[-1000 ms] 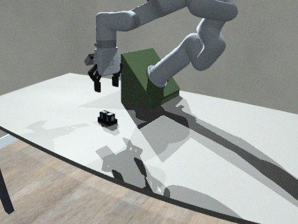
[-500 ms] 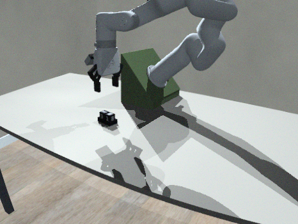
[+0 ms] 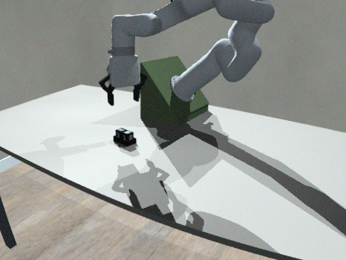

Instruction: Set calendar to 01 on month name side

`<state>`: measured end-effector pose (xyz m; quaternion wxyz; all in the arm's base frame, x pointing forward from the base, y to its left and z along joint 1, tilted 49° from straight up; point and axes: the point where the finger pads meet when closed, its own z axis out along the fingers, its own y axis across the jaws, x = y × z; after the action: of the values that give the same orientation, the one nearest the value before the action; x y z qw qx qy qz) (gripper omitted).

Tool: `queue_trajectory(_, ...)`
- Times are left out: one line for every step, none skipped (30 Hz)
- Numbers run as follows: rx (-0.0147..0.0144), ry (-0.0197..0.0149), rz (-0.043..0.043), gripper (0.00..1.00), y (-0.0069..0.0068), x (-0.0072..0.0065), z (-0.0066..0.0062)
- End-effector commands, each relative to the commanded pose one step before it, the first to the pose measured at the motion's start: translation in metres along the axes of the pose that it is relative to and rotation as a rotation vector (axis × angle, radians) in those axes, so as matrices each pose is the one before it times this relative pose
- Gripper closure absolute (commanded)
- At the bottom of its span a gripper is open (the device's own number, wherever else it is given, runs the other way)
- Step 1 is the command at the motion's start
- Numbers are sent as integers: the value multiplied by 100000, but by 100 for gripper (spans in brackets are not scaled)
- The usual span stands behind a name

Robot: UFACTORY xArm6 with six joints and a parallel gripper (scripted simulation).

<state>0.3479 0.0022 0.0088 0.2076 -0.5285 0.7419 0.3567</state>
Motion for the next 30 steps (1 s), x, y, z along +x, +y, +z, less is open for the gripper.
queue_trajectory(133,635,16625,0,161,575,-42)
queue_trajectory(15,8,3886,0,47,152,24)
queue_trajectory(0,0,0,0,0,0,0)
queue_trajectory(0,0,0,0,0,0,0)
queue_trajectory(11,5,2836,0,30,112,18)
queue_trajectory(26,12,7111,0,70,282,45)
queue_trajectory(17,7,4789,0,35,192,31)
queue_trajectory(8,3,2350,0,13,95,15)
queue_trajectory(1,0,336,0,2,14,2)
queue_trajectory(19,6,5979,0,28,241,39)
queue_trajectory(6,2,1830,0,5,74,12)
queue_trajectory(14,4,4817,0,9,195,32)
queue_trajectory(9,2,3296,0,1,133,22)
queue_trajectory(9,2,3275,0,-3,132,22)
queue_trajectory(8,1,3352,0,-7,135,23)
queue_trajectory(4,1,1756,0,-6,70,12)
queue_trajectory(12,1,5116,0,-20,205,35)
queue_trajectory(7,1,3336,0,-19,133,23)
queue_trajectory(0,0,164,0,-1,6,1)
queue_trajectory(0,0,0,0,0,0,0)
queue_trajectory(0,0,0,0,0,0,0)
queue_trajectory(16,1,8814,0,-59,348,62)
queue_trajectory(8,0,5608,0,-55,217,40)
queue_trajectory(2,0,1840,0,-22,70,13)
queue_trajectory(2,0,1525,0,-19,58,11)
queue_trajectory(5,0,4547,0,-58,172,33)
queue_trajectory(3,0,3623,0,-51,135,27)
queue_trajectory(1,0,923,0,-14,34,7)
queue_trajectory(4,0,5876,0,-92,215,44)
queue_trajectory(2,0,3245,0,-57,115,24)
